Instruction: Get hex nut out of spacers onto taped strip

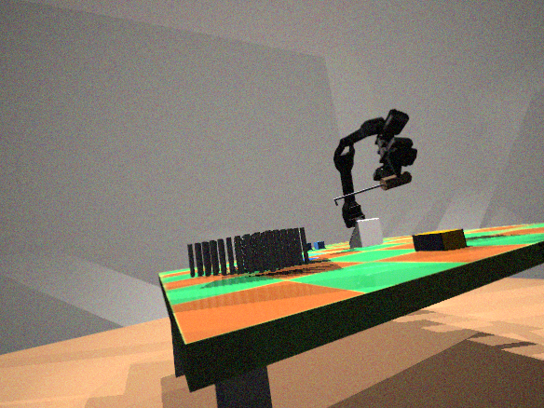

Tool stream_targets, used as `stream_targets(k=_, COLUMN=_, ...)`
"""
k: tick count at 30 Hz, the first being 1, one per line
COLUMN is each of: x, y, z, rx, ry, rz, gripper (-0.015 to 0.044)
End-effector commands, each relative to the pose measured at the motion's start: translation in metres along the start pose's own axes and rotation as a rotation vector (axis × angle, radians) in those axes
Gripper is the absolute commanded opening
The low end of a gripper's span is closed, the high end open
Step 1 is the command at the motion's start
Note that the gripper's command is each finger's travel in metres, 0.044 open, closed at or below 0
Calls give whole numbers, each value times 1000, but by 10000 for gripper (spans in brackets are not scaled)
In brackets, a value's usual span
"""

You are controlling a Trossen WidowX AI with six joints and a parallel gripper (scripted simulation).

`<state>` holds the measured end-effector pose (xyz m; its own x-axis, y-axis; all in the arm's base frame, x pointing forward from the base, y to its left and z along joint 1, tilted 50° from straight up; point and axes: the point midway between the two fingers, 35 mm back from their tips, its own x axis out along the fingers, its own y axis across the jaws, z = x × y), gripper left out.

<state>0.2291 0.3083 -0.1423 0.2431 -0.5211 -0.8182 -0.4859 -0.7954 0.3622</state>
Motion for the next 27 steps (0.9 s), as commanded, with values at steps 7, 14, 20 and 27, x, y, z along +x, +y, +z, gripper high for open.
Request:
stream_targets(k=7, x=-12, y=5, z=-34, rx=327, ry=-24, rz=-1, gripper=0)
stream_targets(k=14, x=-18, y=11, z=-59, rx=567, ry=-42, rz=6, gripper=0)
stream_targets(k=20, x=-24, y=17, z=-80, rx=773, ry=-55, rz=14, gripper=0)
stream_targets(k=27, x=-29, y=26, z=-104, rx=1013, ry=-69, rz=27, gripper=0)
